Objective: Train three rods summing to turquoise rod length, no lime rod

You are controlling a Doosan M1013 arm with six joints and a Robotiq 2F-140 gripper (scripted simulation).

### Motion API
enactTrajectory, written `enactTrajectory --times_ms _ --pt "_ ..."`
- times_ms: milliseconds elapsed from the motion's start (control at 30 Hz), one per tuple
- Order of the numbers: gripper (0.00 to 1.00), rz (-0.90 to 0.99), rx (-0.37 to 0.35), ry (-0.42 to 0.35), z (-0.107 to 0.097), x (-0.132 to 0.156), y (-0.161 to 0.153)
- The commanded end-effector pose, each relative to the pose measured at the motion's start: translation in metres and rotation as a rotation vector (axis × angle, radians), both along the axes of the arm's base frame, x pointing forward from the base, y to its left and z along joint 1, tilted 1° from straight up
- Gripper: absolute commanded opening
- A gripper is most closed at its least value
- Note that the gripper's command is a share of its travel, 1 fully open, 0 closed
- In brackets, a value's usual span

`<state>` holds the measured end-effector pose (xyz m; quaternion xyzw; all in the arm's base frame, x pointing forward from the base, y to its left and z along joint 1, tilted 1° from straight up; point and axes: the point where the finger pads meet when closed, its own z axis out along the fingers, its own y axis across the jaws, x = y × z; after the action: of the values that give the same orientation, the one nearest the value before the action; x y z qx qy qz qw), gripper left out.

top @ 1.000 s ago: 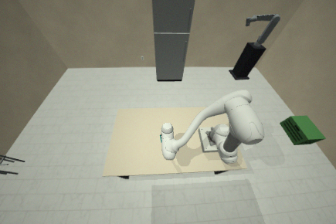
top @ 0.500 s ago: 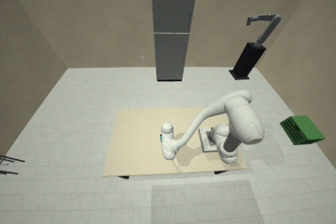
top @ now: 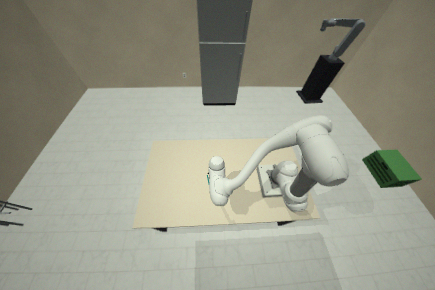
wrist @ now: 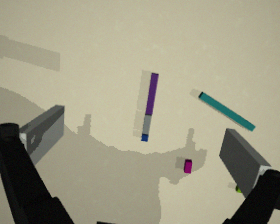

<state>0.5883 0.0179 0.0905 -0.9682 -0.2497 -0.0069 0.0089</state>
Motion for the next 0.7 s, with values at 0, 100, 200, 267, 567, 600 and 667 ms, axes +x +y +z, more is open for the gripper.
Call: enactTrajectory --times_ms 0,100,200,267,567,600,667 --pt "1.00 0.001 -0.004 -0.005 0.013 0.003 -0.001" --pt "1.00 0.001 -0.004 -0.005 0.026 0.003 -0.002" --pt "1.00 0.001 -0.004 -0.005 0.036 0.003 -0.002" --pt "1.00 0.001 -0.004 -0.005 0.040 0.003 -0.002" --pt "1.00 0.001 -0.004 -0.005 0.043 0.003 -0.002" --pt "1.00 0.001 -0.004 -0.005 0.043 0.003 -0.002" --pt "1.00 0.001 -0.004 -0.005 0.043 0.003 -0.002"
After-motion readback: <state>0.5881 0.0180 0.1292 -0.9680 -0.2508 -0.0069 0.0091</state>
